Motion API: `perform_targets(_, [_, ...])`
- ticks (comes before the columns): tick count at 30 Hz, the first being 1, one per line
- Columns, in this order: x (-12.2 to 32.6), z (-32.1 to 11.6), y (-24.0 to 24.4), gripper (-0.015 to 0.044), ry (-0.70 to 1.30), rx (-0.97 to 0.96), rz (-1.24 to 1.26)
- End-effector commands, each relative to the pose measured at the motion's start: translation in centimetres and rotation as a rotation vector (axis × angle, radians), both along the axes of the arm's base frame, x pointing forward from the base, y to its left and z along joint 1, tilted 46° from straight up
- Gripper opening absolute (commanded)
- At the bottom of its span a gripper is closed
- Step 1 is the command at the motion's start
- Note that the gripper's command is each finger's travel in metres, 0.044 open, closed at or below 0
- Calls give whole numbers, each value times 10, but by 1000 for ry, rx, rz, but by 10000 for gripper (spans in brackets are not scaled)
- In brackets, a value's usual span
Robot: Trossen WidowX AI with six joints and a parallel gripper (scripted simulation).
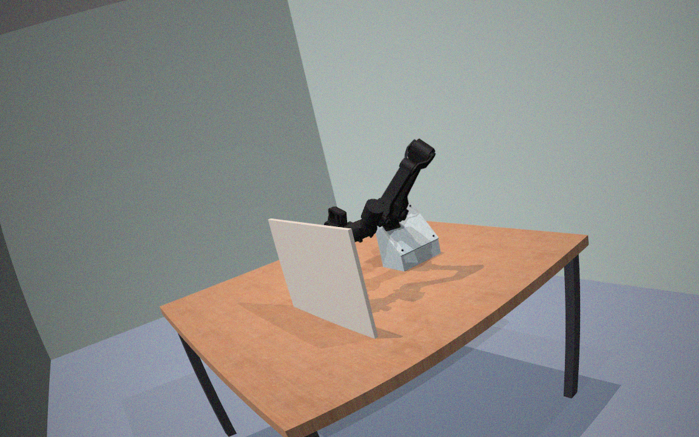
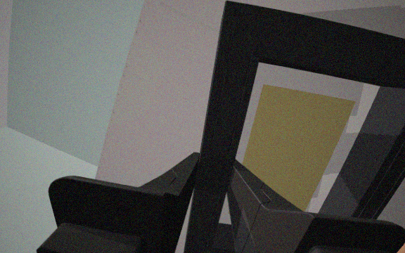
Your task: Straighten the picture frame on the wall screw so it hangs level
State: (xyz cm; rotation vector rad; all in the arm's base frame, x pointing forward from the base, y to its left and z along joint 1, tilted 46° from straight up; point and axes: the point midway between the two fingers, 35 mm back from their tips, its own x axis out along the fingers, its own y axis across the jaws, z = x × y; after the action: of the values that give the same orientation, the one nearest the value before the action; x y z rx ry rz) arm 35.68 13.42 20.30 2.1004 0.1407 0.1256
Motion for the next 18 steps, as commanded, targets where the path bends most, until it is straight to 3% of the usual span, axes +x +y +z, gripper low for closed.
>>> perform_targets(1, [0, 0, -1, 0, -3, 5, -9])
perform_targets(18, [0, -5, 3, 0, -3, 6, -9])
